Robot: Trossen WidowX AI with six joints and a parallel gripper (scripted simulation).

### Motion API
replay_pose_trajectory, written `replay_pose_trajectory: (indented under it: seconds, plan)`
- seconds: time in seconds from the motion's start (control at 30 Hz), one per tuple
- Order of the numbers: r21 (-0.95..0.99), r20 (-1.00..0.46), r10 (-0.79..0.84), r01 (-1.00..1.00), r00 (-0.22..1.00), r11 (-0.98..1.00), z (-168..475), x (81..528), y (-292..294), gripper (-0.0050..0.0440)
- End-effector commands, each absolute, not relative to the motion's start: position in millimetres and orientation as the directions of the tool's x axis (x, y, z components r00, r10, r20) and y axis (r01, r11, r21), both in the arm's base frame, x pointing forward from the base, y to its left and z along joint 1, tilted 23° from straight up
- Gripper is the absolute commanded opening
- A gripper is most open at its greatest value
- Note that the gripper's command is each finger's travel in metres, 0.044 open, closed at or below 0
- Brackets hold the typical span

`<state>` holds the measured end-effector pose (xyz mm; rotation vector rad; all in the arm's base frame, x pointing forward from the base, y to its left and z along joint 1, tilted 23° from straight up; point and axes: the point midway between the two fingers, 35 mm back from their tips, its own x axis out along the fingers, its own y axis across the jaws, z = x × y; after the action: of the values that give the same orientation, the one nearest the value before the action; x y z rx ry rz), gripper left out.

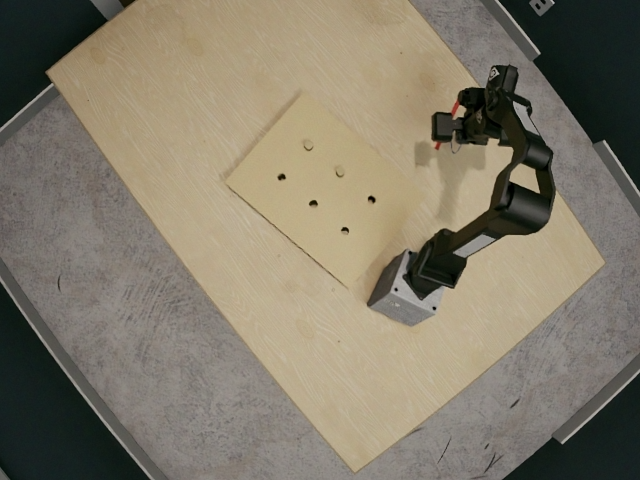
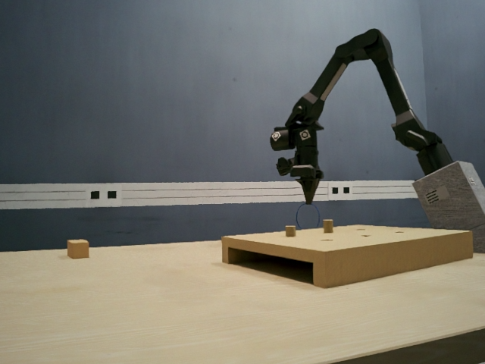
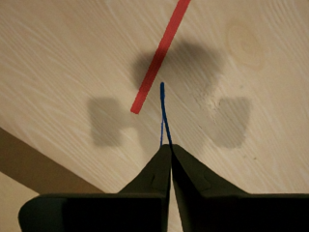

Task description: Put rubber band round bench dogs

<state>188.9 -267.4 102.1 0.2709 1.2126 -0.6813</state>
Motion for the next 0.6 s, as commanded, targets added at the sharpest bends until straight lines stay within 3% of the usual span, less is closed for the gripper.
replay_pose_trajectory:
  seconds: [0.0, 0.57]
  plan:
    - [-0.168, -0.910, -0.362, 0.619, 0.202, 0.767, 121.9, 188.7, -265.4, -0.0050]
    - [-0.168, -0.910, -0.362, 0.619, 0.202, 0.767, 163.0, 173.4, -241.3, -0.0050]
